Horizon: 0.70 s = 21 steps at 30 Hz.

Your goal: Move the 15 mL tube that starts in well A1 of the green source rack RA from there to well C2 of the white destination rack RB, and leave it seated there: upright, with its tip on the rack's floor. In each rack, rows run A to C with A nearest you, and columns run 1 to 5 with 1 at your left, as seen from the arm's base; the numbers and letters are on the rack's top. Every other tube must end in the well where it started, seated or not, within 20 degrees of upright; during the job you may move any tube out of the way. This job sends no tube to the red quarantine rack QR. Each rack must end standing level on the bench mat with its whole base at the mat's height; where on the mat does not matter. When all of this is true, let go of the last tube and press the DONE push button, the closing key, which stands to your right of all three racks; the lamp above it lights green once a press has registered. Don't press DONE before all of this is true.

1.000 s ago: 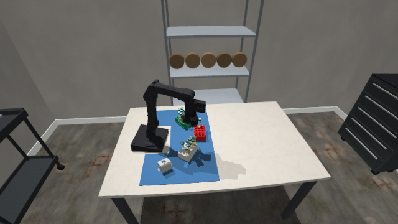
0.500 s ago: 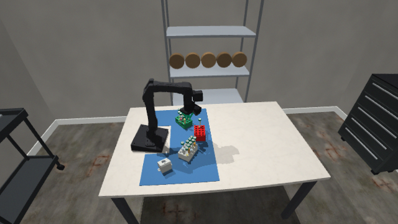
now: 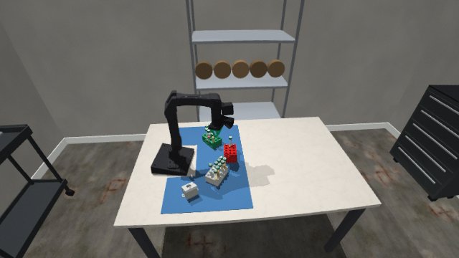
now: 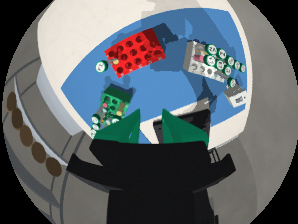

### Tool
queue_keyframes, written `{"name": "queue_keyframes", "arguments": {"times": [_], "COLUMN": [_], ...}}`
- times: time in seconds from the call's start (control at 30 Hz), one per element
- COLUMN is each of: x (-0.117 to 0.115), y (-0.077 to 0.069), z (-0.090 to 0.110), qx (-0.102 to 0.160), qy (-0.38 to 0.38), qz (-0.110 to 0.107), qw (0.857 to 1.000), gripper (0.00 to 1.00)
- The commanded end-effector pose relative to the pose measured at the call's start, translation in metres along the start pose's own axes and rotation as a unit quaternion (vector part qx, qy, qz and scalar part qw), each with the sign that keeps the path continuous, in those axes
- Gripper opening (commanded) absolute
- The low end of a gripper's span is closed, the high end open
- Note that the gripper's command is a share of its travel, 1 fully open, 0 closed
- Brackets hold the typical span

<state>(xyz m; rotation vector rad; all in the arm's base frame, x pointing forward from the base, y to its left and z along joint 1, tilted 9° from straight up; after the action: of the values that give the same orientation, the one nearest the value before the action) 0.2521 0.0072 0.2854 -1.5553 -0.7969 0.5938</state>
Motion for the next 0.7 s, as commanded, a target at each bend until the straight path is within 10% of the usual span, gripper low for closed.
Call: {"name": "queue_keyframes", "arguments": {"times": [0.0,0.67], "x": [0.0001,0.0004], "y": [-0.0033,-0.0033], "z": [-0.0009,-0.001], "qx": [-0.007,-0.007], "qy": [-0.081,-0.341], "qz": [-0.003,-0.001], "qw": [0.997,0.94], "gripper": [0.3,0.3]}}
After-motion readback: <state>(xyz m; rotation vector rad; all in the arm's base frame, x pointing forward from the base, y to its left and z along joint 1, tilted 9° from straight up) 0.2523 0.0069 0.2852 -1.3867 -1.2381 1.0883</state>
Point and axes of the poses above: the point where the finger pads meet when closed, its own y axis out along the fingers, its own x axis across the jaws, z = x × y, the point moved 9 cm from there along -y, back along the fingers, and after that the axes turned 9 degrees about y, right-handed, at the moved point
